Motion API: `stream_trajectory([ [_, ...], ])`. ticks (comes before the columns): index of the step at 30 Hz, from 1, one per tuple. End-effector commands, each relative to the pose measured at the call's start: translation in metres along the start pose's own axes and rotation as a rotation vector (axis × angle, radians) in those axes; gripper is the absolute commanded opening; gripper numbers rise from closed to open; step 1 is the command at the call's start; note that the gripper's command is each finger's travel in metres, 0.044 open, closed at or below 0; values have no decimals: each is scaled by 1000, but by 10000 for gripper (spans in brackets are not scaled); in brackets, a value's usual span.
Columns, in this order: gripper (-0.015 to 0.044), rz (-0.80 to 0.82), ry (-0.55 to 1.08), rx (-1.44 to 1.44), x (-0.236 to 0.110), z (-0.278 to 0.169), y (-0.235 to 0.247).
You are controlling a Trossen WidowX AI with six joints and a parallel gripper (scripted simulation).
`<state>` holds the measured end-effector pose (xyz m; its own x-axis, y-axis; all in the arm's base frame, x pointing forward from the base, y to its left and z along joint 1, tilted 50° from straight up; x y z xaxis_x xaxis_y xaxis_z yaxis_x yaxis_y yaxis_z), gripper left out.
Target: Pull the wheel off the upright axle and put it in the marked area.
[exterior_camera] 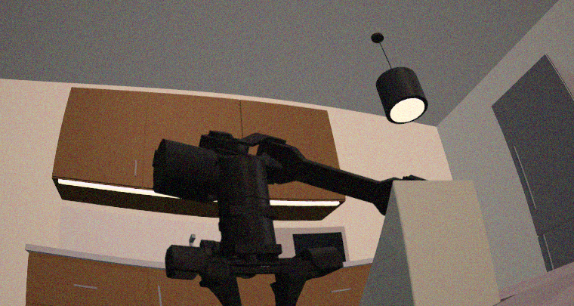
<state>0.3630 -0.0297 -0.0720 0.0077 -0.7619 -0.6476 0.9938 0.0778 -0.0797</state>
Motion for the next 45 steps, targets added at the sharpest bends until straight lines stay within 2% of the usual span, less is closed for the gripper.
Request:
stream_trajectory([
  [1,0,5,4,7,-4,0,1],
  [45,0,3,3,4,-18,0,1],
])
Point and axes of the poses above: the point midway between the two fingers, 35 mm back from their tips, its own x axis out along the fingers, its own y axis across the jaws, z = x × y, the point moved 4 cm from there along -x, back along the fingers, and after that the axes turned 7 degrees about -x, right-handed, at the moved point
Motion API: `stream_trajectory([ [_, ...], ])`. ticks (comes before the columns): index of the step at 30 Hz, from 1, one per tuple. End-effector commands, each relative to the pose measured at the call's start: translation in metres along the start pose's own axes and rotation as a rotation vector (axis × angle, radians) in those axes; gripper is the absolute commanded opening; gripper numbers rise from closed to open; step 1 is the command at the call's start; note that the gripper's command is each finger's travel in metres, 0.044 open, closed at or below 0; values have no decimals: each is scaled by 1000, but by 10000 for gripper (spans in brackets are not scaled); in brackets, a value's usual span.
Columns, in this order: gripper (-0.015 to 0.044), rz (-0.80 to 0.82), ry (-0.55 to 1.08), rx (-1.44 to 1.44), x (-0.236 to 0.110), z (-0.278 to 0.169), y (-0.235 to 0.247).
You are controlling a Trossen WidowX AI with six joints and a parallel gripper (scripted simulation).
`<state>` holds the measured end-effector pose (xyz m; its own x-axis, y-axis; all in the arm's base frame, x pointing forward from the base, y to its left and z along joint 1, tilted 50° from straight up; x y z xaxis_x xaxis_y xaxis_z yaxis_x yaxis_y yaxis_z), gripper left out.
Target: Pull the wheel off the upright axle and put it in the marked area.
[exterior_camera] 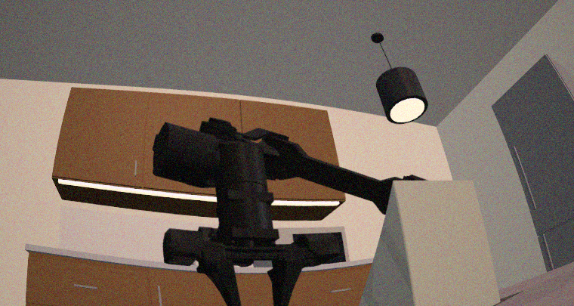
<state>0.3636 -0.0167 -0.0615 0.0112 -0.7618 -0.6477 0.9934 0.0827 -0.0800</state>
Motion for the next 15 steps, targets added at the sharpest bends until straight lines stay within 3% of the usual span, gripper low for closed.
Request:
stream_trajectory([
  [1,0,-1,3,7,-2,0,0],
  [15,0,-1,3,6,-6,0,0],
])
Point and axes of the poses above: the point midway between the two fingers, 35 mm back from their tips, its own x axis out along the fingers, its own y axis across the jaws, z = x × y, the point moved 4 cm from there along -x, back along the fingers, and after that the axes turned 7 degrees about -x, right-handed, at the moved point
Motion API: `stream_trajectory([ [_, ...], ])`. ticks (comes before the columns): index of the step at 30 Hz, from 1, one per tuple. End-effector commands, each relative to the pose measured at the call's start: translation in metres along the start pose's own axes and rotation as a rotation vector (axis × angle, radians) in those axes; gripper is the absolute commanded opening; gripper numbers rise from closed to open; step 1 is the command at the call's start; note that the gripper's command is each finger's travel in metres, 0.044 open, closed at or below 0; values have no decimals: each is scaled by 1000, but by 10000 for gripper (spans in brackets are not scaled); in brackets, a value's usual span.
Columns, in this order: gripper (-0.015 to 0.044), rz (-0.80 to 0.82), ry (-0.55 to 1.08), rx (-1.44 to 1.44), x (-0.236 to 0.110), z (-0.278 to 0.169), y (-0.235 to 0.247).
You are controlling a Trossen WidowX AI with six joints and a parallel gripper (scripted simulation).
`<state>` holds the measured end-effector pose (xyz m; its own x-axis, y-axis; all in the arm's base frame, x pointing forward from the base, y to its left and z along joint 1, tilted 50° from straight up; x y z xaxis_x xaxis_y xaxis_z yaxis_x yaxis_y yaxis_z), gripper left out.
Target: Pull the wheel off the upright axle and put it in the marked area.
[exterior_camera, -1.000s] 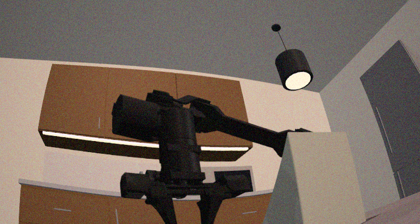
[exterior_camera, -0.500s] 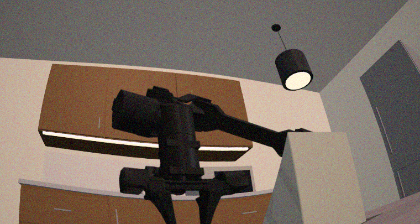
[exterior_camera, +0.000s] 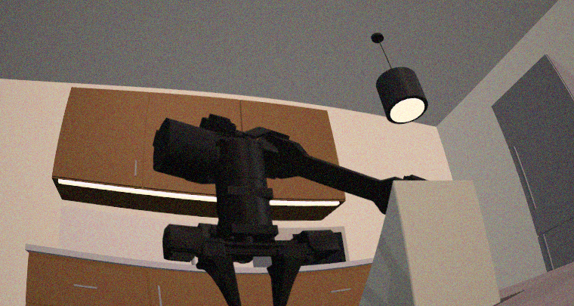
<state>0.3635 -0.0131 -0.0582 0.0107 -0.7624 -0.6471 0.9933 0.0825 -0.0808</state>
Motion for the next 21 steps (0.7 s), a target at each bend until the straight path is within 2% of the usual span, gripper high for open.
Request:
stream_trajectory([
  [1,0,-1,3,7,-2,0,0],
  [10,0,-1,5,6,-36,-2,-2],
  [14,0,0,1,-7,-29,-6,-2],
  [21,0,3,12,-2,-35,-56,-21],
])
Point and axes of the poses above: the point midway between the two fingers, 35 mm back from their tips, its own x axis out along the fingers, its own y axis across the jaws, z = x × y, the point moved 4 cm from there along -x, back along the fingers, and after that the axes turned 7 degrees about -x, right-handed, at the moved point
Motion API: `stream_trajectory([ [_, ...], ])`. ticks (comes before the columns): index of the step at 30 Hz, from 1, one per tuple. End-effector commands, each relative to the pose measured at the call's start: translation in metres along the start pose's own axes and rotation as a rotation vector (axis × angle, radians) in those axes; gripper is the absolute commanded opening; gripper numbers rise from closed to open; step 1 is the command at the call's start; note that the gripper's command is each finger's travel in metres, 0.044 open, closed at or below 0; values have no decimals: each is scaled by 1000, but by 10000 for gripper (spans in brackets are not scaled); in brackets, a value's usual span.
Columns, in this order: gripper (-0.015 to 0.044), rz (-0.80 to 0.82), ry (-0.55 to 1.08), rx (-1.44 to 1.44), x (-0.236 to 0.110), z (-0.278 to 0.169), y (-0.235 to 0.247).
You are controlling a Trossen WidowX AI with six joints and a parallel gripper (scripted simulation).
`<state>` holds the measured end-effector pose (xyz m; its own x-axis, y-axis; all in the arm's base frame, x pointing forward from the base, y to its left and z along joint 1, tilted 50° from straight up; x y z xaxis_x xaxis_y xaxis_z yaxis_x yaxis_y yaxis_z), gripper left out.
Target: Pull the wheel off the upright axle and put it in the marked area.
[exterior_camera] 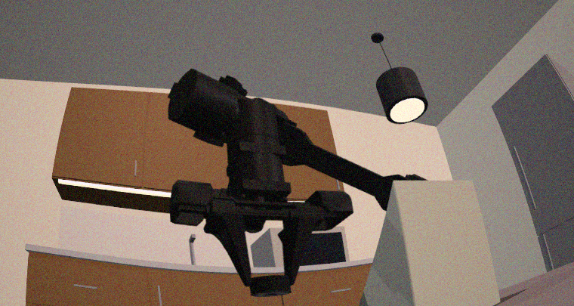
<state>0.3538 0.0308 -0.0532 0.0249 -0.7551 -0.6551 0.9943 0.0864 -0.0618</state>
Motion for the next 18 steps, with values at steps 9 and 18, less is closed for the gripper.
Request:
stream_trajectory([
  [9,0,-16,1,-6,-2,-75,-42],
  [18,0,-16,0,-6,17,-75,-42],
])
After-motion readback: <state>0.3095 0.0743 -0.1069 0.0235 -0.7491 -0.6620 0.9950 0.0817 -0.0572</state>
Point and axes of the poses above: the point midway between the two fingers, 35 mm back from their tips, its own x axis out along the fingers, its own y axis across the jaws, z = x × y, the point moved 4 cm from there along -x, back along the fingers, and after that the axes turned 7 degrees about -x, right-handed, at the moved point
